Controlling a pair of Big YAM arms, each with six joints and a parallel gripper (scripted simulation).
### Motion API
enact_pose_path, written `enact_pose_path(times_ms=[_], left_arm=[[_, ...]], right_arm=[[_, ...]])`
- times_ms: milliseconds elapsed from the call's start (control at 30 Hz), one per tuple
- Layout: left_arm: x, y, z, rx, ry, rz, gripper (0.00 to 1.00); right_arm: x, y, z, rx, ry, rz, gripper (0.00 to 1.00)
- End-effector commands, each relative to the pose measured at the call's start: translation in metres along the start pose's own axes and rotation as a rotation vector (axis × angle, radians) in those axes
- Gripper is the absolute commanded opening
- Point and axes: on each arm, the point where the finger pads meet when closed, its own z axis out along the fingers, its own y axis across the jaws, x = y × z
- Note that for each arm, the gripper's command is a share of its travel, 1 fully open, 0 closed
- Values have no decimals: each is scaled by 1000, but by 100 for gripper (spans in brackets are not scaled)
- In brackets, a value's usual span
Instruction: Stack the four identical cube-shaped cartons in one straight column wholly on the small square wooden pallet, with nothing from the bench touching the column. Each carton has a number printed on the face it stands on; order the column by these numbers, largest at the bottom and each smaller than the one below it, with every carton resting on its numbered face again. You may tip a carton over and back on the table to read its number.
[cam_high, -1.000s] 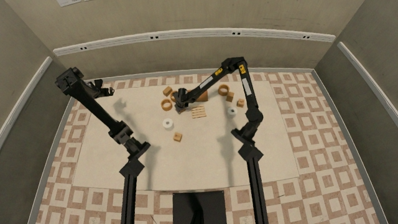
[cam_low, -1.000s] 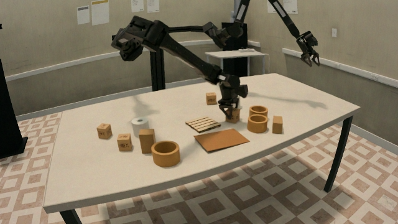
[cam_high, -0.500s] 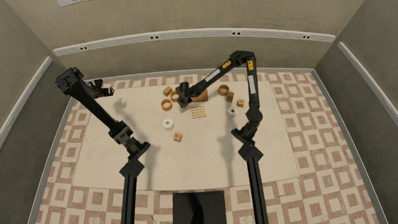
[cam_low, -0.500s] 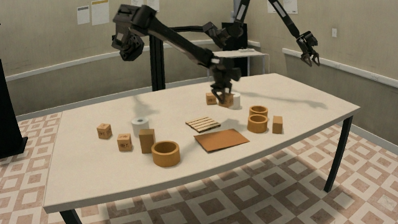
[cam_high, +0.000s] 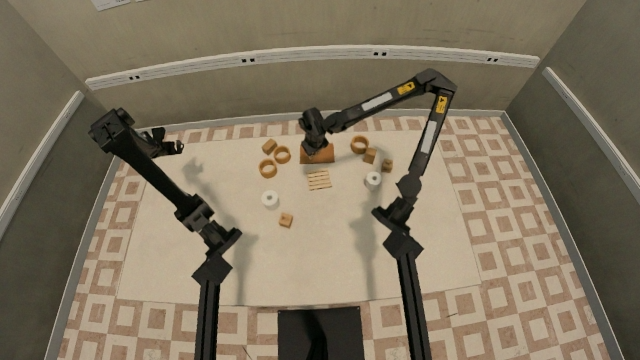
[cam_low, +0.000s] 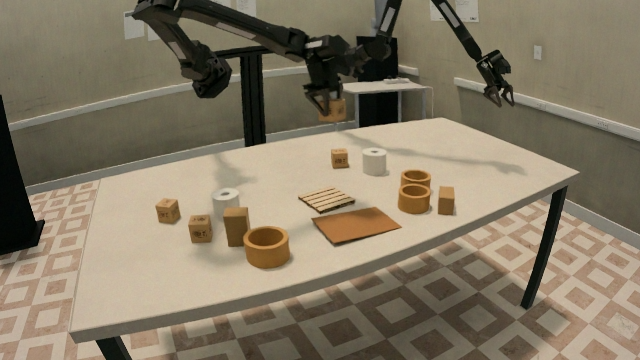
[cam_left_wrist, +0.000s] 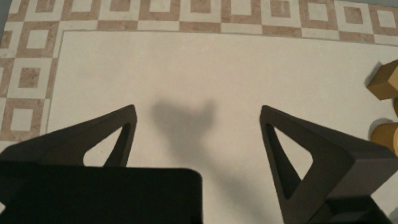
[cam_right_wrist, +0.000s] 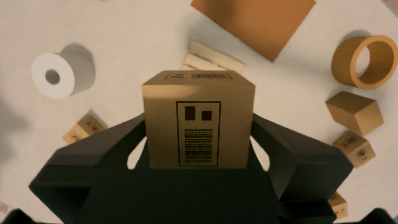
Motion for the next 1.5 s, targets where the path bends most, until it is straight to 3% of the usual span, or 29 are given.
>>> enact_pose_path(times_ms=[0,167,333,467,833,900,1100,1300,1467], left_arm=[[-10,5,2,-4,-14,19,100],[-10,5,2,-4,-14,19,100],[-10,5,2,-4,-14,19,100],[-10,5,2,-4,-14,19,100],[-10,5,2,-4,-14,19,100],[-10,5,2,-4,-14,19,100],[-10,5,2,-4,-14,19,100],[-10,5,2,-4,-14,19,100],[-10,5,2,-4,-14,19,100]], right_arm=[[11,4,-21,-14,13,8,50],[15,0,-28,-13,19,-13,50],[20,-12,-16,0,43,2,50],[17,-19,-17,-64,7,100,50],[21,-24,-8,-570,-132,519,50],[21,-24,-8,-570,-132,519,50],[26,-6,-9,-869,-181,666,50],[25,-4,-12,-1011,-224,736,50],[19,-1,-22,-1047,-259,712,50]])
